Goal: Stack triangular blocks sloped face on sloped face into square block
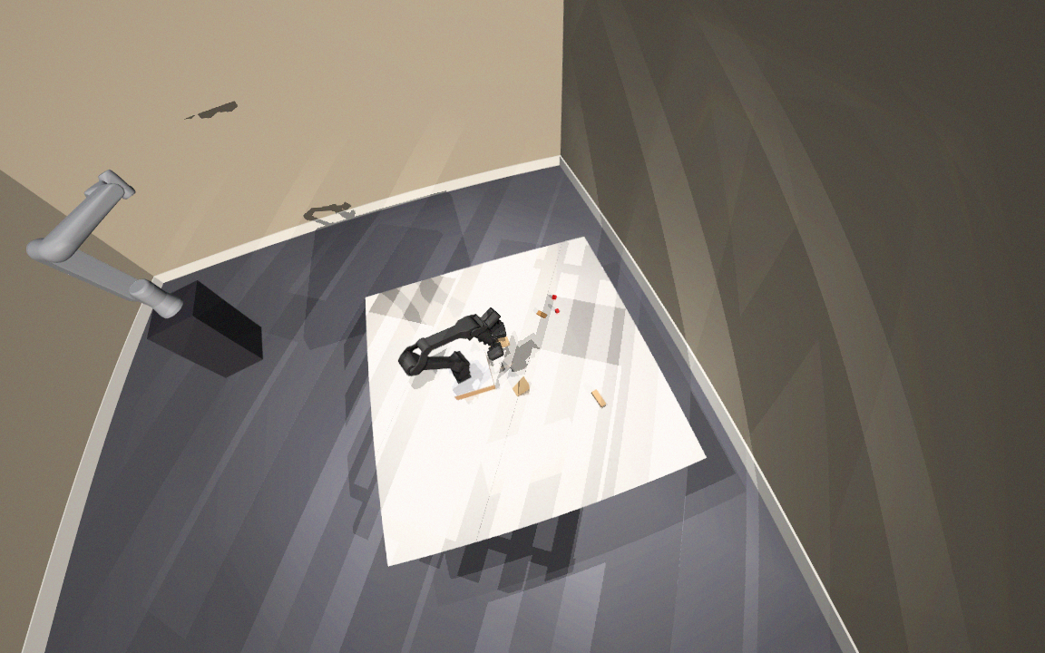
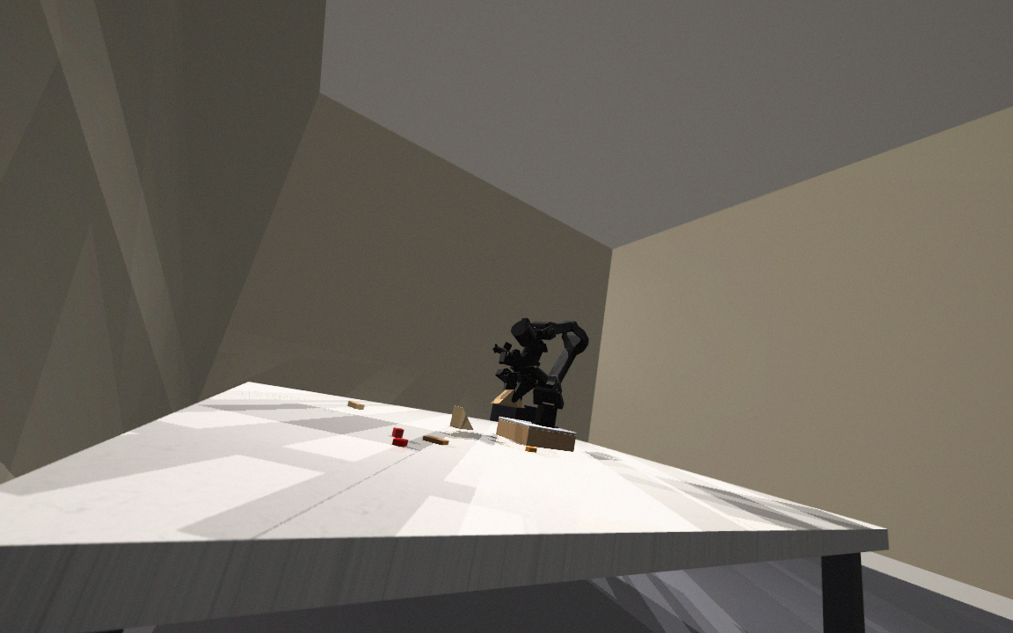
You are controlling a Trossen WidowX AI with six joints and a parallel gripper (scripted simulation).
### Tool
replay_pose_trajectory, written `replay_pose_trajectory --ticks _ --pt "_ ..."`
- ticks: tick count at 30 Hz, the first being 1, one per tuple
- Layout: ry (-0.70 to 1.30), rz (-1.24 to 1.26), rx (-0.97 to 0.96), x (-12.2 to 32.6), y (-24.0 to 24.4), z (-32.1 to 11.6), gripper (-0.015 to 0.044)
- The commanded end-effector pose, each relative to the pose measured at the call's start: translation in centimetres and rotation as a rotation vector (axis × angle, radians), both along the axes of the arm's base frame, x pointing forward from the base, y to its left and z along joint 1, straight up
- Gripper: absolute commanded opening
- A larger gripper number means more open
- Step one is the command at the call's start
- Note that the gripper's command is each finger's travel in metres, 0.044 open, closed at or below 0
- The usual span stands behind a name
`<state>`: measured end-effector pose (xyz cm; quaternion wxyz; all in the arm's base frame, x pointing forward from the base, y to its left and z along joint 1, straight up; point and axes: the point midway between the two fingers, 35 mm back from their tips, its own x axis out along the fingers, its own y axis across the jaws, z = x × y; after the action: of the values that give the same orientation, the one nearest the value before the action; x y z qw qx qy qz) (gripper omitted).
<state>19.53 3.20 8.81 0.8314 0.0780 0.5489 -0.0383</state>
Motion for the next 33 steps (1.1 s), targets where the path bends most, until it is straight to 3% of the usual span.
replay_pose_trajectory --ticks 1,33 --pt "0.003 -0.096 0.045 0.02 0.04 -0.02 0.0000" --pt "0.035 -1.116 0.488 0.04 0.02 -0.02 0.0000"
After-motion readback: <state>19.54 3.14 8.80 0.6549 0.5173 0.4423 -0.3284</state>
